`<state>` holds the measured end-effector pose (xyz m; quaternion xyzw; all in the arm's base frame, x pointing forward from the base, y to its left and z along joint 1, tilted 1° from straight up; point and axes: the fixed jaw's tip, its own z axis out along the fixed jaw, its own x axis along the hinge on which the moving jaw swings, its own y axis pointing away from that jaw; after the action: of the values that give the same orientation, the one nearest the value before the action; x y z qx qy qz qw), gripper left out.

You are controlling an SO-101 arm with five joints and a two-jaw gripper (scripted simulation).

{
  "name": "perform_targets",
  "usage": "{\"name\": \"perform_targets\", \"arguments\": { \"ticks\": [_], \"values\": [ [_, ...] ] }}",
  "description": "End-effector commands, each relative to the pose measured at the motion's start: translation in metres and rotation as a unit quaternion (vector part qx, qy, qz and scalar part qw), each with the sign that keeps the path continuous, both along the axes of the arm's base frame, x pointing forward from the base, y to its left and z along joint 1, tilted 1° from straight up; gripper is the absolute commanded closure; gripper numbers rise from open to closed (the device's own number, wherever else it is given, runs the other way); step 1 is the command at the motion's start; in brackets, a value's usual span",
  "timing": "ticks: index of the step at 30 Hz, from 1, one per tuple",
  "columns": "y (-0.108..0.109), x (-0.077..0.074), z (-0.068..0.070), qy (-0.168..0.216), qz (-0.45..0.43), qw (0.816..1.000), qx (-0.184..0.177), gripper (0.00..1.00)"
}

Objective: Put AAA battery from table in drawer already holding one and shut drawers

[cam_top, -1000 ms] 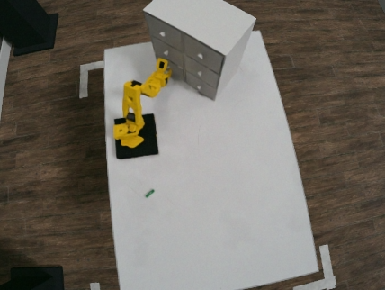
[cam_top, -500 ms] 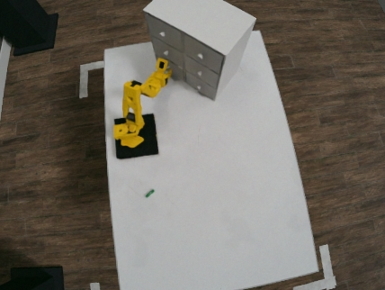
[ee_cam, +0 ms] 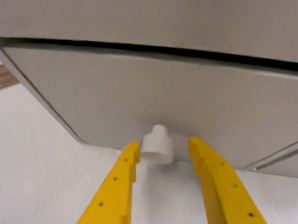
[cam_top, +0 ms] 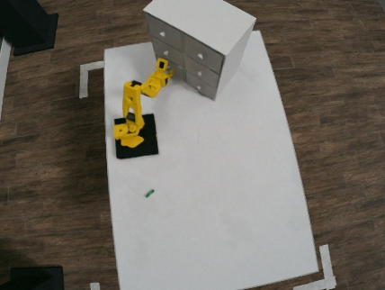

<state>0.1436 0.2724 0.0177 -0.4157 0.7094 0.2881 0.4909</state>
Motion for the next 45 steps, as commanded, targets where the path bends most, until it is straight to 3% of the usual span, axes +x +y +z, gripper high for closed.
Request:
{"name": "perform_targets", "arguments": {
  "ticks": [1, 28, 38, 45],
  "values": [
    [0.0, 0.0, 0.001, -0.001, 0.0, 1.0, 0.002, 0.79],
    [-0.037, -0.034, 0.002, -0.011, 0.026, 1.0, -0.003, 0.79],
    [-0.037, -0.034, 0.002, -0.011, 0.026, 1.0, -0.003, 0.79],
    [-0.033, -0.031, 0.004, 0.002, 0.026, 0.999, -0.029, 0.79]
  ]
}}
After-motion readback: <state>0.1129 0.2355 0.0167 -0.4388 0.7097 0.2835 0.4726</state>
